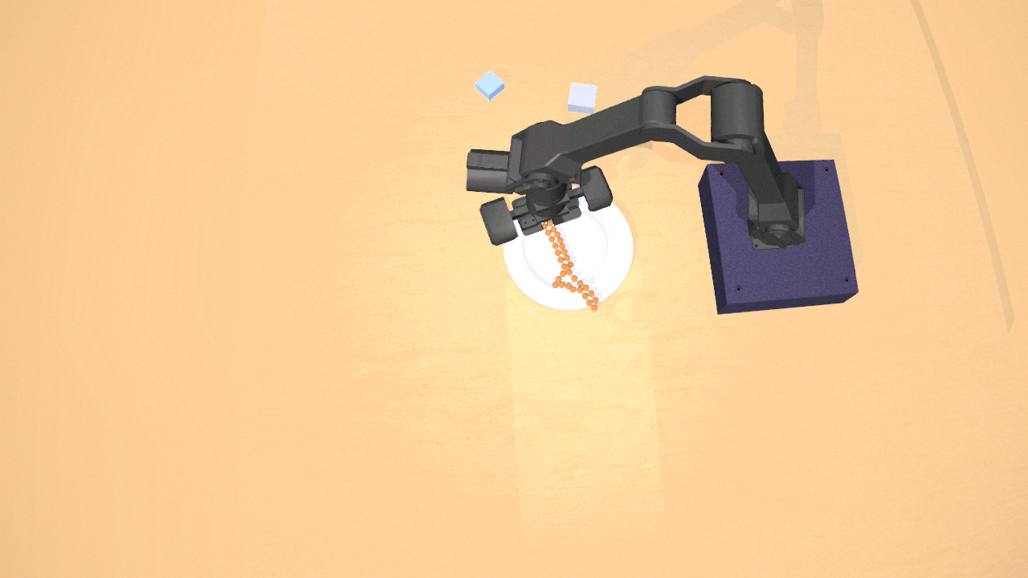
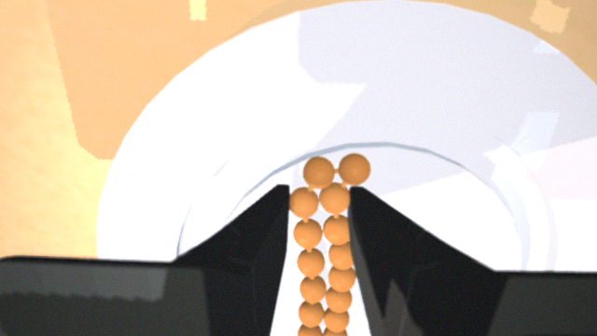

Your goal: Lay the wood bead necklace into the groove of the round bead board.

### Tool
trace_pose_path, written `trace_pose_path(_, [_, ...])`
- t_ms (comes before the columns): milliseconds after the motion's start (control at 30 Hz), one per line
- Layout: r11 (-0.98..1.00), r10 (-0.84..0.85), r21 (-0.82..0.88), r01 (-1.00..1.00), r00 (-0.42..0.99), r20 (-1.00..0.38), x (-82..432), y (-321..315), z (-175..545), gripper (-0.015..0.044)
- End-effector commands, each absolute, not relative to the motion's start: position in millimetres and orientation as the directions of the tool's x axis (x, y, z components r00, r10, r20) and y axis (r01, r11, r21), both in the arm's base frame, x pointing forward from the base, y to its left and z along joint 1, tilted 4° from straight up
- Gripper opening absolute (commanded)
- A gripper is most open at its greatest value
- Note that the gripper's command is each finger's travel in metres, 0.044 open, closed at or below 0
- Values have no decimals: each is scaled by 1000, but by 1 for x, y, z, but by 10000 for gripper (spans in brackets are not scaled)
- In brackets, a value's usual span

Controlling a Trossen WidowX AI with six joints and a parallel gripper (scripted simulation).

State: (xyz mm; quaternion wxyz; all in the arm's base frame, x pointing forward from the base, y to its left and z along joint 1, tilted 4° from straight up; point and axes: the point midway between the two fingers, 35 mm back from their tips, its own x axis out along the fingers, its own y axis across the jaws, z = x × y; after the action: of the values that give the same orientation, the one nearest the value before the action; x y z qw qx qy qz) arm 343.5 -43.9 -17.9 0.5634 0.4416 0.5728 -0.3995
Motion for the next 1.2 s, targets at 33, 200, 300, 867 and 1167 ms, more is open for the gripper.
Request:
trace_pose_path(33, [291,55,42,956,27,-998,344,-44,-18,0])
trace_pose_path(200, [290,56,42,956,27,-998,344,-44,-16,0])
trace_pose_path(300, [287,58,42,957,27,-998,343,-44,-12,0])
trace_pose_path(867, [287,59,43,957,28,-998,353,-40,-11,0])
trace_pose_path(1167, [291,57,39,956,24,-998,351,-40,-14,53])
